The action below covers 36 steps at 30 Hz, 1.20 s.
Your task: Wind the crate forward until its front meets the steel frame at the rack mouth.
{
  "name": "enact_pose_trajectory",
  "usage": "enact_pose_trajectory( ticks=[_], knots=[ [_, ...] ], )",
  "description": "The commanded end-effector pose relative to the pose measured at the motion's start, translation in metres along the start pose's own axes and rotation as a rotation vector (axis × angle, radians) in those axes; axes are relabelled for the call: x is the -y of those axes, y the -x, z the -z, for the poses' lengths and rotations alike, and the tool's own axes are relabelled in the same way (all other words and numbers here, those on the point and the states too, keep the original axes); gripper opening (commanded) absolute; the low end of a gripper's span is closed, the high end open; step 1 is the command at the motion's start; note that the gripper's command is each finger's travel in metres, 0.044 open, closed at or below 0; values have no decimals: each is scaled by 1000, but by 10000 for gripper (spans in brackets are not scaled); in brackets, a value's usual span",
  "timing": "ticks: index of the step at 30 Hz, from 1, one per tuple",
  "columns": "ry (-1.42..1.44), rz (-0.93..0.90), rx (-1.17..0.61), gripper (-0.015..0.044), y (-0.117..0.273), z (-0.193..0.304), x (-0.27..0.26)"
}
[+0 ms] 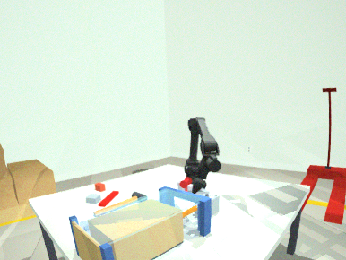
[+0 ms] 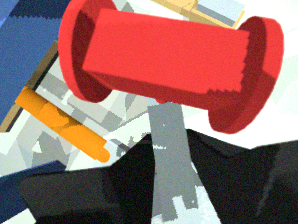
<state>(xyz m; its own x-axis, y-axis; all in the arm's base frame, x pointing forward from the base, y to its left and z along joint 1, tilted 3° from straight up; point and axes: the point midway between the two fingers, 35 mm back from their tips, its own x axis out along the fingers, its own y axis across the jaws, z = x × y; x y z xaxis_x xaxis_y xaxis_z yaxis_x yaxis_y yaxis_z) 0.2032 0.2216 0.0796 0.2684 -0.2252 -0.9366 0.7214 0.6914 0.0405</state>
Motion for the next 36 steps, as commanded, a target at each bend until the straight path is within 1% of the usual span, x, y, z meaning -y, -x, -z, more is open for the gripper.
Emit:
enact_pose_trajectory(
  ticks=[1, 36],
  knots=[
    [-4, 0, 0, 0, -1, 1, 0],
    [-4, 2, 0, 0, -4, 2, 0]
  ],
)
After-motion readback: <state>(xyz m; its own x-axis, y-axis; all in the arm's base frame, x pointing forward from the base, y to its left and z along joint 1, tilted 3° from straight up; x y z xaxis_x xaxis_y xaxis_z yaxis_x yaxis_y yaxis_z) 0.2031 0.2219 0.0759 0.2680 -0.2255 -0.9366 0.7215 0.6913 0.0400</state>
